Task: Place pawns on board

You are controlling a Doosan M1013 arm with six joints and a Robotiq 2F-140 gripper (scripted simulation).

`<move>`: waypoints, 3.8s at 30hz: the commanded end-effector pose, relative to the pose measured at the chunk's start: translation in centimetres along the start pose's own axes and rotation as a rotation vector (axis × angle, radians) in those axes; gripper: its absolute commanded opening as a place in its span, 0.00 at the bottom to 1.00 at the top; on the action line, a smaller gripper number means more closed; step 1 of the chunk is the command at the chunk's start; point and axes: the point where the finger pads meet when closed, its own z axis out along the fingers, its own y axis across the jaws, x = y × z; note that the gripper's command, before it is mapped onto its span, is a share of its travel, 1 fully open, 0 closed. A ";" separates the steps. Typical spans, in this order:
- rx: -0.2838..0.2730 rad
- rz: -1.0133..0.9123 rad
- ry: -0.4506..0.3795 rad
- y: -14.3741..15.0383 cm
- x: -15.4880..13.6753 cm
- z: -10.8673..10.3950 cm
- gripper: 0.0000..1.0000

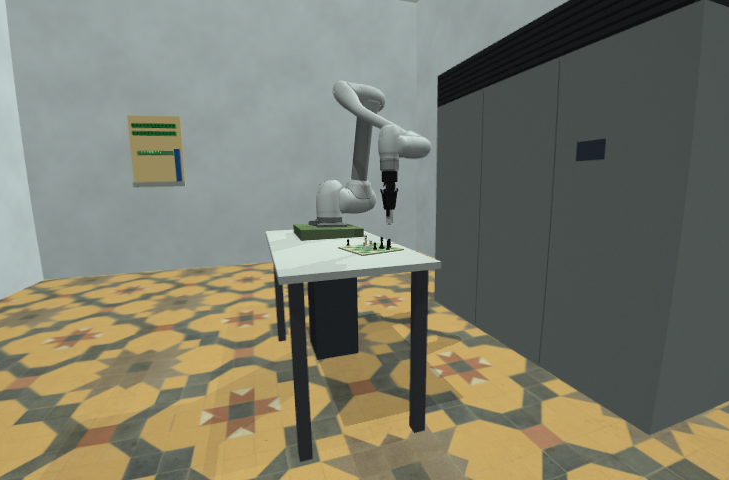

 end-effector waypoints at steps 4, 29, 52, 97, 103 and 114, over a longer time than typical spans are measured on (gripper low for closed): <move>0.000 0.191 0.000 -6.0 4.1 -0.4 0.00; 0.000 0.385 0.000 -11.3 8.8 -0.5 0.00; 0.000 0.385 0.000 -11.4 8.7 7.5 0.00; 0.000 0.385 0.000 -11.4 8.7 8.9 0.00; 0.000 0.385 0.000 -11.4 8.7 9.0 0.00; 0.000 0.385 0.000 -11.4 8.7 9.2 0.00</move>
